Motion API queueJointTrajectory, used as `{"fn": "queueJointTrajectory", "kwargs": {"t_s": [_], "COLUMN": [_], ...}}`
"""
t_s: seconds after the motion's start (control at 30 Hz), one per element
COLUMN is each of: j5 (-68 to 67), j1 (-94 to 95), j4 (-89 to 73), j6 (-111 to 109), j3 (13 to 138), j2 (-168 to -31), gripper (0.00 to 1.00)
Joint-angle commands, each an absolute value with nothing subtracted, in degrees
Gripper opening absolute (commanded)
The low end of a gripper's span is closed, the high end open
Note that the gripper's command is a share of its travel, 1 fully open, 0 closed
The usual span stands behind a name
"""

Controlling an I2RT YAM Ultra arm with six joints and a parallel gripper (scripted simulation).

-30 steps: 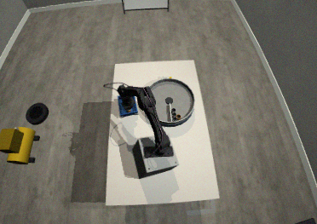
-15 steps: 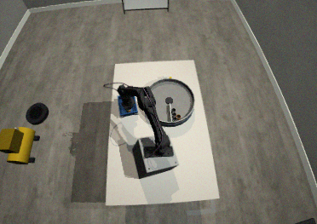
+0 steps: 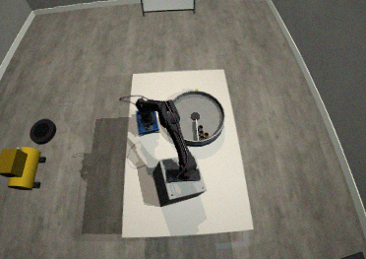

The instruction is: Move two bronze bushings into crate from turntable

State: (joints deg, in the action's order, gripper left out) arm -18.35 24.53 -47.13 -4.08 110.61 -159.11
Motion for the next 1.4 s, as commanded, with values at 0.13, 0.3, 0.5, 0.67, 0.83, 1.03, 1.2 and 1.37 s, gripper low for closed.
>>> {"fn": "queueJointTrajectory", "kwargs": {"t_s": [0.13, 0.3, 0.5, 0.67, 0.83, 1.03, 1.2, 1.37], "j5": [-18.57, -18.57, -18.57, -18.57, -18.57, -18.55, -18.38, -18.06], "j1": [24.82, 24.82, 24.82, 24.82, 24.82, 25.02, 25.71, 26.47], "j4": [-46.79, -46.79, -46.79, -46.79, -46.79, -47.61, -49.00, -51.71], "j6": [-4.57, -4.57, -4.57, -4.57, -4.57, -4.41, -3.40, -2.63], "j3": [111.79, 111.79, 111.79, 111.79, 111.79, 111.80, 112.01, 112.29], "j2": [-158.16, -158.16, -158.16, -158.16, -158.16, -157.29, -156.19, -153.97], "gripper": [0.16, 0.16, 0.16, 0.16, 0.16, 0.16, 0.16, 0.16]}}
